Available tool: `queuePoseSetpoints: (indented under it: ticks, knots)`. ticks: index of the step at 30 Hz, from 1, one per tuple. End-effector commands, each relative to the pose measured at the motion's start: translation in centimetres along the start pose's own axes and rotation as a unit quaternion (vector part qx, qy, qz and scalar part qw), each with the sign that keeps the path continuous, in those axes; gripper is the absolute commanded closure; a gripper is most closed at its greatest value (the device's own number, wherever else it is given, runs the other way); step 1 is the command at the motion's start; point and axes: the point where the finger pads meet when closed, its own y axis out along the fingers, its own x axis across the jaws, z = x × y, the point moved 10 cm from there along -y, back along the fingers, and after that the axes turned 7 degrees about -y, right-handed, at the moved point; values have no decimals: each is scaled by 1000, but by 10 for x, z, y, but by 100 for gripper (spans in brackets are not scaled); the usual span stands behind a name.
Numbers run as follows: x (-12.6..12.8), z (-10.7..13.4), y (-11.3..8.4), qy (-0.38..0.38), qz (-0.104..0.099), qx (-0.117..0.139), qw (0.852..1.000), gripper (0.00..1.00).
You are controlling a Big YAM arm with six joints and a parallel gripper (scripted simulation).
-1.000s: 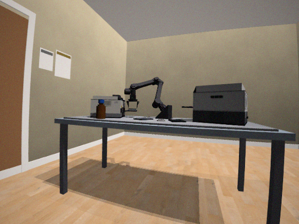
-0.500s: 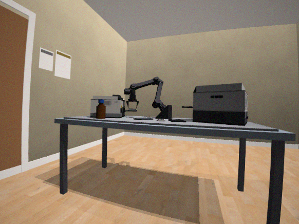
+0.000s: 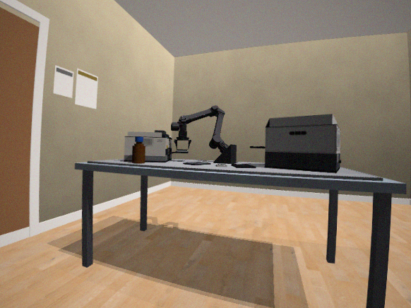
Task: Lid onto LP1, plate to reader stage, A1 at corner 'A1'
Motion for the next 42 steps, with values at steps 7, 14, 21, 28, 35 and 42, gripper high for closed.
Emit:
queuePoseSetpoints:
  ticks: [7, 14, 21, 28, 35, 42]
  knots:
    - [-17, 6, -8, 16, 14, 2, 1000, 0]
    - [-18, 6, -8, 19, 15, 2, 1000, 0]
    - [-13, 3, 0, 4, 9, 1, 1000, 0]
    - [-3, 2, 5, 0, 2, 4, 1000, 0]
    - [-13, 6, -4, 12, 17, 0, 1000, 0]
    - [-16, 8, -6, 19, 22, -1, 1000, 0]
